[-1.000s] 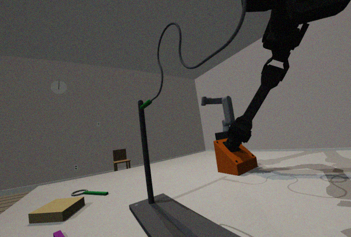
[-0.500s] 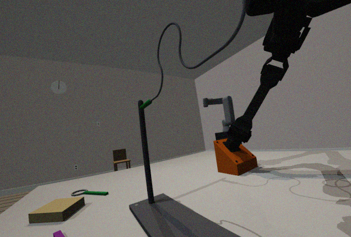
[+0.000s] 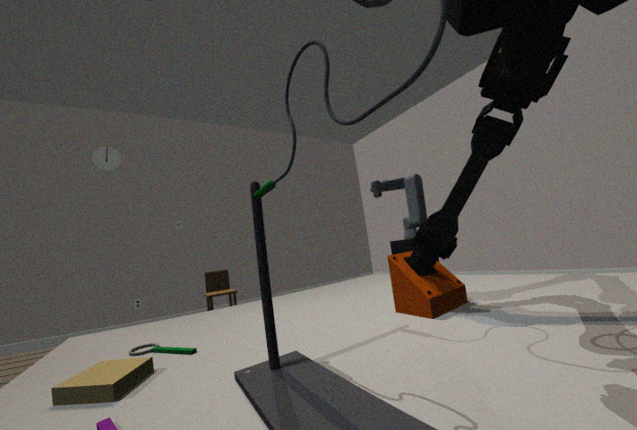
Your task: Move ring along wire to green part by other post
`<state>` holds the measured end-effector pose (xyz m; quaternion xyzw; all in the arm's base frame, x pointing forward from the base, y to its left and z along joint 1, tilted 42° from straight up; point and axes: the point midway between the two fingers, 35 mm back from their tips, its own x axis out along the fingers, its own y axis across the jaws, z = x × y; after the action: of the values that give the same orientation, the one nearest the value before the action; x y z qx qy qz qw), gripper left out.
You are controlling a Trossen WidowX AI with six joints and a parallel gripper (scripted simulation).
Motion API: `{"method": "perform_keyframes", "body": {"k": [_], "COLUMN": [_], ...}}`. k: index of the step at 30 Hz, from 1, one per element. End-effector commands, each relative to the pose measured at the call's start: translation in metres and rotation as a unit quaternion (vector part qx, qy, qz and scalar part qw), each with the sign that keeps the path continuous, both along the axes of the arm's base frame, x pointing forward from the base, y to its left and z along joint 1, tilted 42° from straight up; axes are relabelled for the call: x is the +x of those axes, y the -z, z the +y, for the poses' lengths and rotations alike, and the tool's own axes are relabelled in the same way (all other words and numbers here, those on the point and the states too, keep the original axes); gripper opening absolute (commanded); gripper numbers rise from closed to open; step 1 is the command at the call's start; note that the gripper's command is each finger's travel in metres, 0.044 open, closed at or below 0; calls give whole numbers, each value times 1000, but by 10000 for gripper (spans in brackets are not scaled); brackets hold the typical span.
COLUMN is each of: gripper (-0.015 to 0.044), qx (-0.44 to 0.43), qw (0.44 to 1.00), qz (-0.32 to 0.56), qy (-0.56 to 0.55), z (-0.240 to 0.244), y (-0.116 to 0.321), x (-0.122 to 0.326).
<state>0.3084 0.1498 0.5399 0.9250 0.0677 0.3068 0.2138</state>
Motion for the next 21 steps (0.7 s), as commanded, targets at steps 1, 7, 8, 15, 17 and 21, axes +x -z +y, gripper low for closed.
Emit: {"method": "perform_keyframes", "body": {"k": [1,7,8,15,17,21], "gripper": [-150,-150,-150,-150,-150,-150], "qx": [23,60,66,107,117,135], "qw": [1000,998,998,994,993,991], "qz": [5,10,11,16,18,20], "qy": [0,-3,-3,-6,-7,-8], "z": [-1,-3,-4,-5,-6,-6], "y": [1,0,-1,-1,-2,-2], "x": [1,1,1,1,1,1]}}
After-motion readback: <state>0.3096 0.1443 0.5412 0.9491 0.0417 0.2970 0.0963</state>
